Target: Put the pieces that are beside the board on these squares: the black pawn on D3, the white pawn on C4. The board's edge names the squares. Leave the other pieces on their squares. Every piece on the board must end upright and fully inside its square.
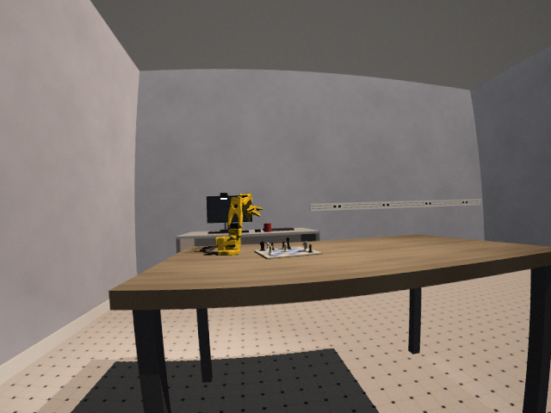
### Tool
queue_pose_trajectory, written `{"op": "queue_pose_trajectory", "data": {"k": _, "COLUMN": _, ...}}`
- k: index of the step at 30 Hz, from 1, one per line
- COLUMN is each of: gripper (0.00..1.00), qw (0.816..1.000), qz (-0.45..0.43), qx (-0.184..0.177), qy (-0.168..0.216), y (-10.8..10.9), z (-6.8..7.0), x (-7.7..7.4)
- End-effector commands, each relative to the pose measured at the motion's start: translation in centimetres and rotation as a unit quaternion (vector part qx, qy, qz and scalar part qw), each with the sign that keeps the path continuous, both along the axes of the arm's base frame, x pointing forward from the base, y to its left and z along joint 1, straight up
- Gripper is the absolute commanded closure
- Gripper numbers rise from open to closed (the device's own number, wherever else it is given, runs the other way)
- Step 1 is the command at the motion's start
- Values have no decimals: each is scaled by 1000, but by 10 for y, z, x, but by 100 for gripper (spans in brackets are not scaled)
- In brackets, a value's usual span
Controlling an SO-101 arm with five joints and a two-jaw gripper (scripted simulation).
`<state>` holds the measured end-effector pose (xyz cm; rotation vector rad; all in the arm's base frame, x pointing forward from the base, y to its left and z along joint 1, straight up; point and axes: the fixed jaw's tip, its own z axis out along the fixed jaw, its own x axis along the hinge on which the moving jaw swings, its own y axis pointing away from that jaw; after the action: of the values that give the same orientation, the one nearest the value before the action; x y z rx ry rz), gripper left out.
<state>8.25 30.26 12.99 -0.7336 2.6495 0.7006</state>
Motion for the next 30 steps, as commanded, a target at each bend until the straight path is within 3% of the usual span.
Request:
{"op": "queue_pose_trajectory", "data": {"k": 1, "gripper": 0, "qw": 1000, "qz": 0, "qx": 3, "qy": 0, "y": 0, "z": 2, "x": 0}}
{"op": "queue_pose_trajectory", "data": {"k": 24, "gripper": 0, "qw": 1000, "qz": 0, "qx": 3, "qy": 0, "y": 0, "z": 2, "x": 0}}
{"op": "queue_pose_trajectory", "data": {"k": 30, "gripper": 1, "qw": 1000, "qz": -5, "qx": 10, "qy": -8, "y": -5, "z": 9, "x": 7}}
